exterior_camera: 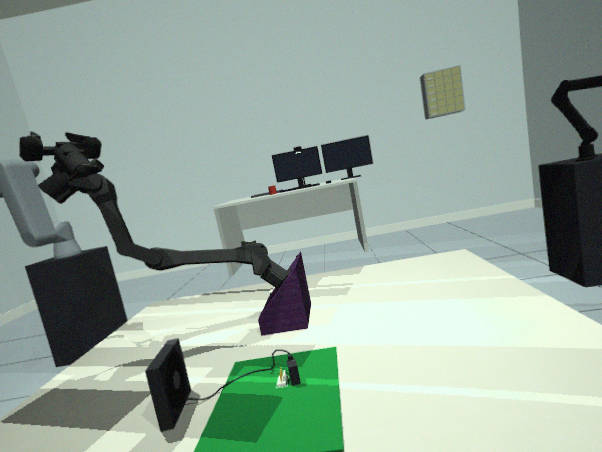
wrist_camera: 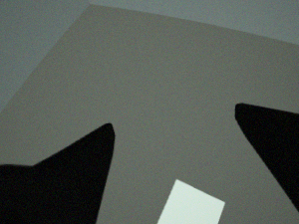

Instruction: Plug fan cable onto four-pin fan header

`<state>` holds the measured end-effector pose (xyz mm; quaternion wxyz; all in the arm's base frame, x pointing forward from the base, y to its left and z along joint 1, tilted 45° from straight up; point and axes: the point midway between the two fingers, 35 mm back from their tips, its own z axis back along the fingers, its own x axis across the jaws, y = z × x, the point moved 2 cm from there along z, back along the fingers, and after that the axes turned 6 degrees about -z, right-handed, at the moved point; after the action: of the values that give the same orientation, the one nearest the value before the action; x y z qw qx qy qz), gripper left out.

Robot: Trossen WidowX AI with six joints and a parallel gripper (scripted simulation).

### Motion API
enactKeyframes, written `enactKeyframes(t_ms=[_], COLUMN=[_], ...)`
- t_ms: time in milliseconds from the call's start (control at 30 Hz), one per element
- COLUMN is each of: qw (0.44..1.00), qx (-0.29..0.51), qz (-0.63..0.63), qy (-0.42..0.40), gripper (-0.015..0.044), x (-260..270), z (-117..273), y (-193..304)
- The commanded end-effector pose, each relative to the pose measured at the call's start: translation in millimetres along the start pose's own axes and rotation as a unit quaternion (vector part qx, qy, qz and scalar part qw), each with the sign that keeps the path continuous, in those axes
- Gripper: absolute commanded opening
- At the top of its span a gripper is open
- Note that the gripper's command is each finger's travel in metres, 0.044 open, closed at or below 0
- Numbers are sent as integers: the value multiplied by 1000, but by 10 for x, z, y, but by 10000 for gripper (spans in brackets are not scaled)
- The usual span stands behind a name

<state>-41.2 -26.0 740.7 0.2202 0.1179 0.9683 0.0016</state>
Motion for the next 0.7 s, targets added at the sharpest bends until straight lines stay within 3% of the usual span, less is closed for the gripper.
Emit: enactKeyframes(t_ms=[0,200,433,667], qw=[1000,999,981,938], qx=[0,42,183,335], qz=[0,-11,-42,-67], qy=[0,-14,-45,-52], gripper=[426,440,440,440], x=[0,163,603,914], z=[0,-34,25,360], y=[0,270,1174,2122])
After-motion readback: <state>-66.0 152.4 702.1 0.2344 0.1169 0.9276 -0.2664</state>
